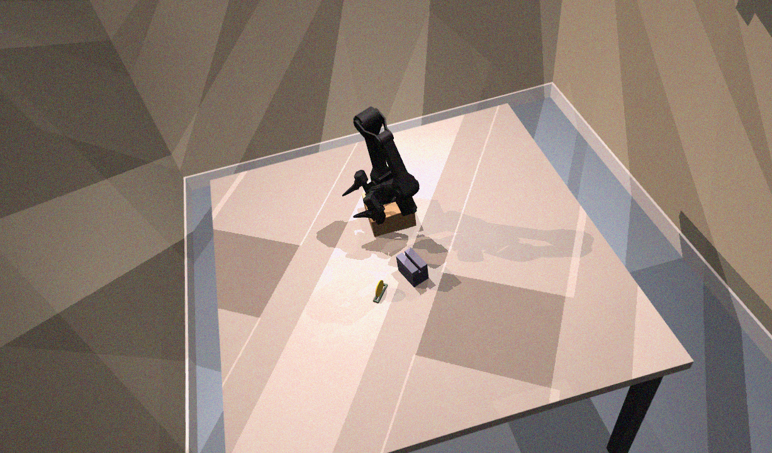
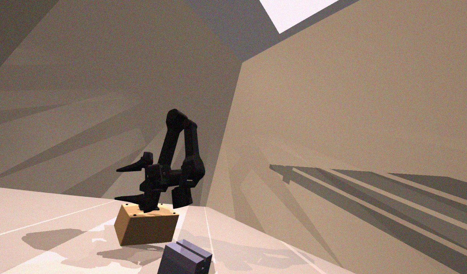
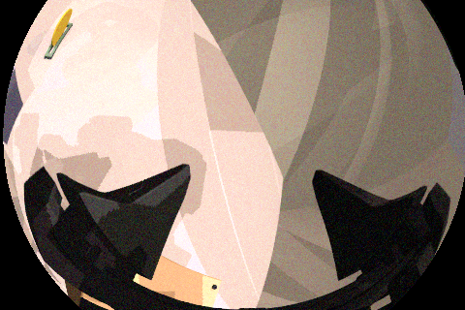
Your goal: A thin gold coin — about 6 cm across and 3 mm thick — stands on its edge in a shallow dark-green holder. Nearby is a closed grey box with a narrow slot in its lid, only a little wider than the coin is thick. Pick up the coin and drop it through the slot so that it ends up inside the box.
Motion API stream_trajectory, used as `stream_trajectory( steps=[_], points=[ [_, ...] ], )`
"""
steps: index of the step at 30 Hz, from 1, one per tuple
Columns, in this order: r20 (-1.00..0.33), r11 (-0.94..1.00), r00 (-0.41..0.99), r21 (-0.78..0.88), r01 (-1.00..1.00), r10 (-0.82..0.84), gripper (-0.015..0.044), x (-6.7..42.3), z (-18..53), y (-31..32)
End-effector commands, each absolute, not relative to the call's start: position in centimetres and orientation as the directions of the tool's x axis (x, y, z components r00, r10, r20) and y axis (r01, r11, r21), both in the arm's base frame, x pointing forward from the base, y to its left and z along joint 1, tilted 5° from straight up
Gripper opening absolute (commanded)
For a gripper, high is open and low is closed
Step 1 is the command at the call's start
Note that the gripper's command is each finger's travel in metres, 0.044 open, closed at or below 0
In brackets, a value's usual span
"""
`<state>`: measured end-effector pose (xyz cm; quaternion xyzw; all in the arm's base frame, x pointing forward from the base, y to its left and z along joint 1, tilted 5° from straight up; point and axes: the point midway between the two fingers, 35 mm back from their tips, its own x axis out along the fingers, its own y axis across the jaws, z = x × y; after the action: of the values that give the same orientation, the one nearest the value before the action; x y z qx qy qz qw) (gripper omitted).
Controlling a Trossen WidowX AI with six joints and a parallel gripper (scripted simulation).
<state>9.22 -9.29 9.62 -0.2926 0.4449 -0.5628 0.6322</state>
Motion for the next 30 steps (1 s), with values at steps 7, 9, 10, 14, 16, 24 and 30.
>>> stream_trajectory(
  steps=[7, 9, 10, 14, 16, 24, 30],
  points=[
    [-0.485, 0.332, -0.276, -0.826, 0.456, -0.830, 0.0216, 12.5, 7.3, -6.7],
    [-0.581, 0.404, -0.325, -0.783, 0.473, -0.746, 0.0164, 14.4, 6.6, -5.8],
    [-0.628, 0.442, -0.339, -0.755, 0.484, -0.701, 0.0161, 15.4, 6.3, -5.5],
    [-0.796, 0.597, -0.334, -0.601, 0.531, -0.505, 0.0161, 20.6, 5.6, -4.3],
    [-0.866, 0.667, -0.295, -0.500, 0.553, -0.405, 0.0161, 23.5, 5.7, -4.1],
    [-0.995, 0.844, -0.005, -0.090, 0.528, -0.103, 0.0161, 34.8, 8.2, -6.2],
    [-0.996, 0.853, 0.020, -0.064, 0.519, -0.087, 0.0161, 35.6, 8.6, -6.6]
  ],
)
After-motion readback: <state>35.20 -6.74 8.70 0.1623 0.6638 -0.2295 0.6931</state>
